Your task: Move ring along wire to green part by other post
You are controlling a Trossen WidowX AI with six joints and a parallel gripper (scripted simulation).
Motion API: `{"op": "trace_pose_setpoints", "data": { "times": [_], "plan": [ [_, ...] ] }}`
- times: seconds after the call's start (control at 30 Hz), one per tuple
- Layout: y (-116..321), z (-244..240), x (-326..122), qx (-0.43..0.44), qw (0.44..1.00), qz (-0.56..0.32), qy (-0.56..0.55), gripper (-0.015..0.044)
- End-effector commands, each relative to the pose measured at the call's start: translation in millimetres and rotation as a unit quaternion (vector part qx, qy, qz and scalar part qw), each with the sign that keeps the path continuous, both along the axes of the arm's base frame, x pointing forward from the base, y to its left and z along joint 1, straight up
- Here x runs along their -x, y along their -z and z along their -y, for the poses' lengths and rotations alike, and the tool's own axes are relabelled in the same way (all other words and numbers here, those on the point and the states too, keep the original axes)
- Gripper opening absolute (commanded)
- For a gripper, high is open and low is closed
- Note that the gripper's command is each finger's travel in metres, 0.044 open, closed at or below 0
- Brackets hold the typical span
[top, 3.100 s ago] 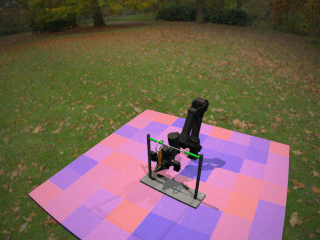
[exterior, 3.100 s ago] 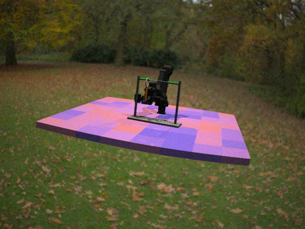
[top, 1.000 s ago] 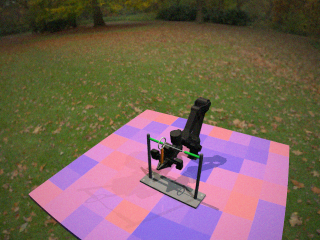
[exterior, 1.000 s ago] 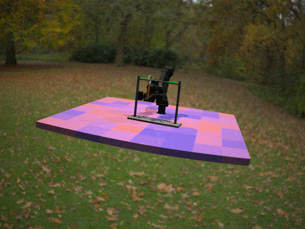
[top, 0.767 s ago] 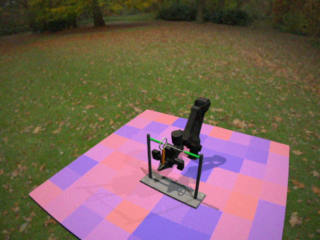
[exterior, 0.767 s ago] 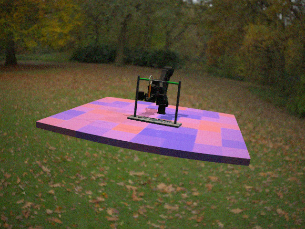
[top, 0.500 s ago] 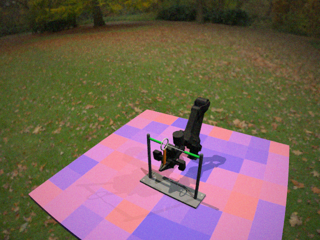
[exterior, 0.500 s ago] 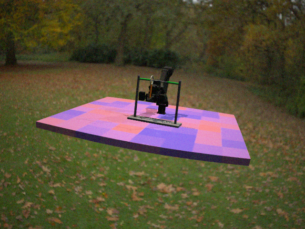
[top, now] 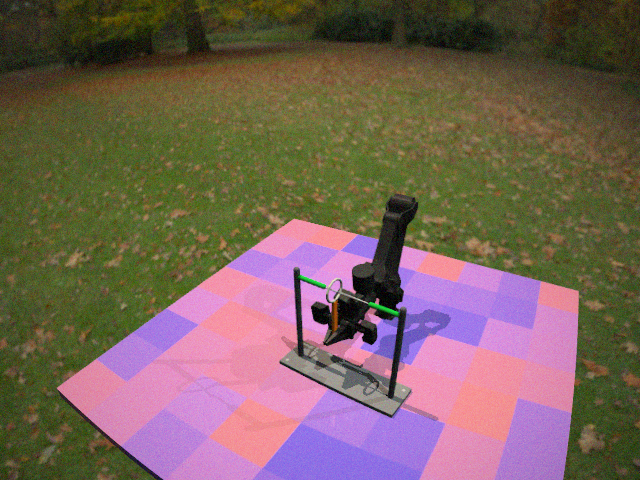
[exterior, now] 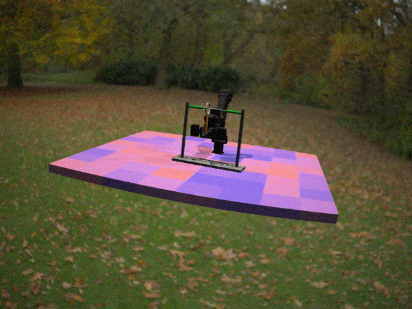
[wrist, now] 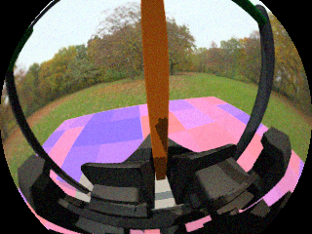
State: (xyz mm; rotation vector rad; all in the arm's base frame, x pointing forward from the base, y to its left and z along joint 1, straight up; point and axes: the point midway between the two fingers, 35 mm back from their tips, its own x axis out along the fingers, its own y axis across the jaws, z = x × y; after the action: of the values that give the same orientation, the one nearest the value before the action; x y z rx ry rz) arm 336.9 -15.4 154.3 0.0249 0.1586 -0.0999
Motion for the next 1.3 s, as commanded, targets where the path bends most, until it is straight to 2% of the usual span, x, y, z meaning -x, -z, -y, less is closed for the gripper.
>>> {"op": "trace_pose_setpoints", "data": {
  "times": [0.0,0.67,1.27],
  "plan": [
    [0,-6,-1,-0.006,1.000,0.000,0.004,-0.0150],
    [-1,-29,-4,-0.018,1.000,0.001,0.014,-0.0150],
    [-2,-37,-6,0.019,0.999,-0.002,-0.026,-0.0150]
  ]
}}
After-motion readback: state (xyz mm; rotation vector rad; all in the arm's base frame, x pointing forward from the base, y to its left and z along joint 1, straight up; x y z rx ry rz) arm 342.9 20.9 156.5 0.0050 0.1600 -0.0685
